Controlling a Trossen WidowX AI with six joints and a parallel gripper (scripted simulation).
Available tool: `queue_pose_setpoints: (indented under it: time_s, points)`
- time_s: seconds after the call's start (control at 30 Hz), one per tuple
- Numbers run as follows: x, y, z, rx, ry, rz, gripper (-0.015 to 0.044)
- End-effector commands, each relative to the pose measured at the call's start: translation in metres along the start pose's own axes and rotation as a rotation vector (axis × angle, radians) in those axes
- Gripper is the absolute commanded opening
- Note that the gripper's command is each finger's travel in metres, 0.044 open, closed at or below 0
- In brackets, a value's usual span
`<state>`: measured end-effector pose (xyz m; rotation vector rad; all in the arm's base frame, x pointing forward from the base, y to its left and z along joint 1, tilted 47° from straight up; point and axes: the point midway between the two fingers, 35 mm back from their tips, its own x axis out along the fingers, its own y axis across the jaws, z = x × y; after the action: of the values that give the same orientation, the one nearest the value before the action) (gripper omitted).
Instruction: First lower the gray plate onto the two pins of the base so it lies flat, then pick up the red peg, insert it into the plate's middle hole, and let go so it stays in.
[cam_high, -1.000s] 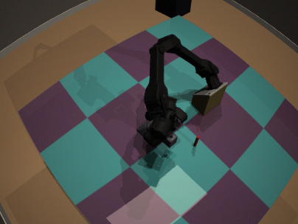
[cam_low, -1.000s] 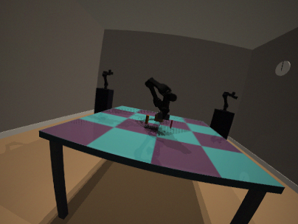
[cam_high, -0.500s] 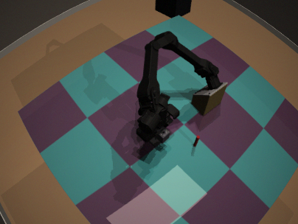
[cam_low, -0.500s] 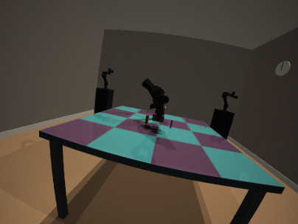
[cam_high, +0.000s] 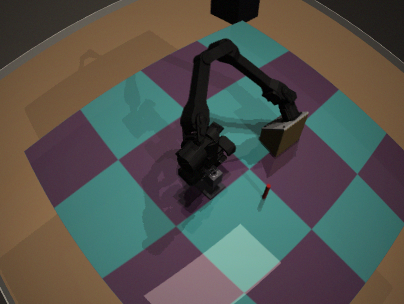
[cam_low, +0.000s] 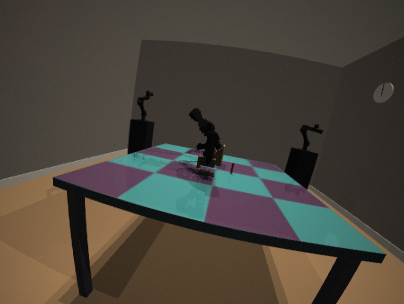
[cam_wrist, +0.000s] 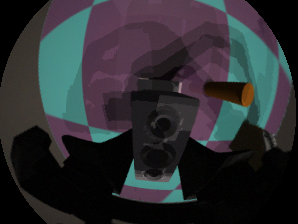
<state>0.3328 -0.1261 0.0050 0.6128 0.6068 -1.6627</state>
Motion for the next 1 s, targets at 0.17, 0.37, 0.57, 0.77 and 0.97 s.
queue_pose_setpoints:
  time_s: [0.17, 0.37, 0.57, 0.77, 0.97]
  points:
    - [-0.001, 0.000, 0.004, -0.002, -0.004, 0.009, 0.0000]
    - [-0.001, 0.000, 0.004, -0.002, -0.004, 0.009, 0.0000]
    - [-0.001, 0.000, 0.004, -0.002, -0.004, 0.009, 0.0000]
    - [0.000, 0.000, 0.004, -0.002, -0.004, 0.009, 0.0000]
    - [0.013, 0.000, 0.004, -0.002, -0.005, 0.009, 0.0000]
